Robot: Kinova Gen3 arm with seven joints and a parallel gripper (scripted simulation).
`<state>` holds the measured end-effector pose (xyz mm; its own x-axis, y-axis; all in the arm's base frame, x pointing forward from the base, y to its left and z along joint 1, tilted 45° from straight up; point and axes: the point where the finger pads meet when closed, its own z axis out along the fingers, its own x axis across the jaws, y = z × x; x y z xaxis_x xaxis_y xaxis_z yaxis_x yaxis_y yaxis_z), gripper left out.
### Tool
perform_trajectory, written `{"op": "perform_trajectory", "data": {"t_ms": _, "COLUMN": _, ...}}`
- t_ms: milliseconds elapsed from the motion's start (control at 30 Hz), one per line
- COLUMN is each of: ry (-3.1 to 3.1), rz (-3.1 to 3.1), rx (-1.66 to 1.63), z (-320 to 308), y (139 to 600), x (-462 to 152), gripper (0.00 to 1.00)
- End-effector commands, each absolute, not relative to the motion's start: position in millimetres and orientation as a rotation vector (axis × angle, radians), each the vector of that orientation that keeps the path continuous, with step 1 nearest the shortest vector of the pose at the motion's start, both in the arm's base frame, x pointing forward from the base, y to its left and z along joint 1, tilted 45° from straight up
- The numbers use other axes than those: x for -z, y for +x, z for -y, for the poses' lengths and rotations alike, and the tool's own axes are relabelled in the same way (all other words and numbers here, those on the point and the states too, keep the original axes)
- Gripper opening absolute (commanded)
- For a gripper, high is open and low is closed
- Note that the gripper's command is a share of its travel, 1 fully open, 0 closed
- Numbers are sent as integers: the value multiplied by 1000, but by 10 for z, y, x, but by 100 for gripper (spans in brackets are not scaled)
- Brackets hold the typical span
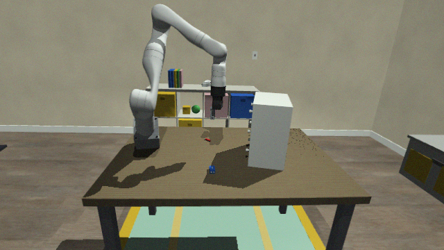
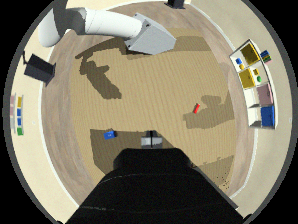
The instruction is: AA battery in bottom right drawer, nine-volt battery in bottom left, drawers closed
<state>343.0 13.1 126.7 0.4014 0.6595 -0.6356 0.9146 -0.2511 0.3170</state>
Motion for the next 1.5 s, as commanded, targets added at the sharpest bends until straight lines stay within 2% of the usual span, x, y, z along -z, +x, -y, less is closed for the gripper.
{"op": "perform_trajectory", "data": {"t_ms": 0, "ry": 2003, "rz": -1339, "rx": 497, "z": -135, "y": 3433, "x": -1269, "gripper": 0}}
{"op": "perform_trajectory", "data": {"t_ms": 800, "ry": 2003, "rz": -1339, "rx": 496, "z": -146, "y": 3446, "x": -1263, "gripper": 0}}
{"op": "perform_trajectory", "data": {"t_ms": 1100, "ry": 1998, "rz": -1332, "rx": 485, "z": -795, "y": 4021, "x": -707, "gripper": 0}}
{"op": "perform_trajectory", "data": {"t_ms": 1467, "ry": 2003, "rz": -1339, "rx": 497, "z": -1068, "y": 4170, "x": -382, "gripper": 0}}
